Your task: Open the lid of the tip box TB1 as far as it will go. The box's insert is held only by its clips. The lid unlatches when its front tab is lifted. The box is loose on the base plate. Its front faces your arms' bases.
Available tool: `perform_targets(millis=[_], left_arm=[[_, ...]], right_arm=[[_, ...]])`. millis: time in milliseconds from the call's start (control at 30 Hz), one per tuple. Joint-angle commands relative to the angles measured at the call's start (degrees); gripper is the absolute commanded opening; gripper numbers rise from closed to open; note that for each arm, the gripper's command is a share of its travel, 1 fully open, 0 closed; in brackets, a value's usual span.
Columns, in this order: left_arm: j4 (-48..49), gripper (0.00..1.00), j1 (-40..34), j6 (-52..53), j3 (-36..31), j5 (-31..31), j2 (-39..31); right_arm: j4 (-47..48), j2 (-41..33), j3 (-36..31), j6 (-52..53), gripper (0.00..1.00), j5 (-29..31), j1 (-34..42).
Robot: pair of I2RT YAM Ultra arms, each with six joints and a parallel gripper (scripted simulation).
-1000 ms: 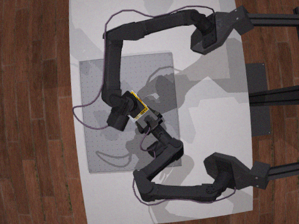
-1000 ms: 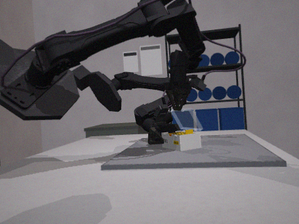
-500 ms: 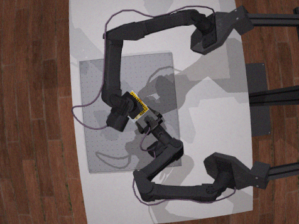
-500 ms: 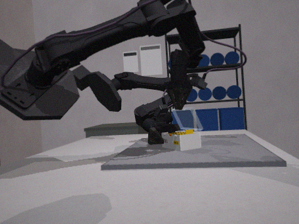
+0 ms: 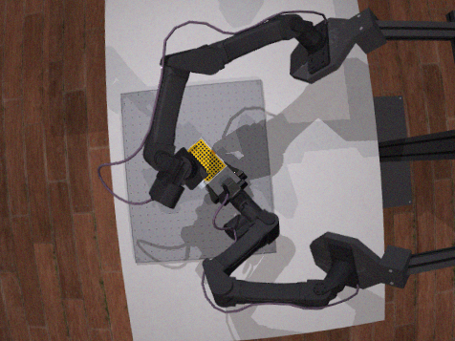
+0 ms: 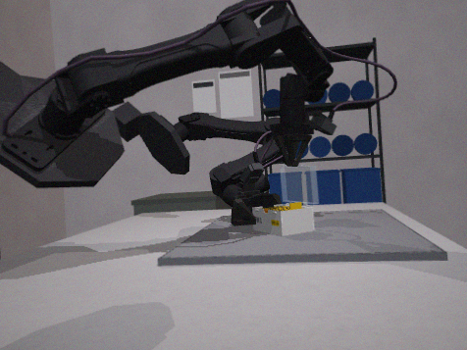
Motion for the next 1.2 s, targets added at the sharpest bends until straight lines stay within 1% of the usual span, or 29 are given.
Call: perform_targets(millis=[0,100,233,667,733,767,867,1167], left_arm=[[-0.70,0.83,-0.34,-0.09,-0.20,0.60,-0.36],[-0.70,0.83,-0.34,-0.09,-0.20,0.60,-0.36],[-0.70,0.83,-0.34,-0.09,-0.20,0.60,-0.36],[-0.70,0.83,-0.34,-0.09,-0.20,0.60,-0.36],[-0.70,0.83,-0.34,-0.09,-0.20,0.60,-0.36],[-0.69,0.83,-0.34,-0.09,-0.20,0.60,-0.36],[-0.69,0.83,-0.34,-0.09,-0.20,0.60,-0.36],[-0.69,0.83,-0.34,-0.09,-0.20,0.60,-0.36]], right_arm=[[-6.27,2.25,5.23,-0.53,0.12,-0.27,1.26],[-8.09,3.36,8.32,0.03,0.12,-0.09,1.24],[-9.49,4.27,10.03,0.52,0.12,-0.12,1.23],[-10.39,4.82,11.06,0.79,0.12,-0.15,1.24],[-10.41,4.83,11.08,0.80,0.34,-0.15,1.24],[-10.44,4.85,11.11,0.82,0.39,-0.15,1.24],[-10.68,4.20,11.50,-0.05,0.39,-0.50,1.79],[-15.02,5.70,15.14,2.88,0.39,-0.71,3.12]])
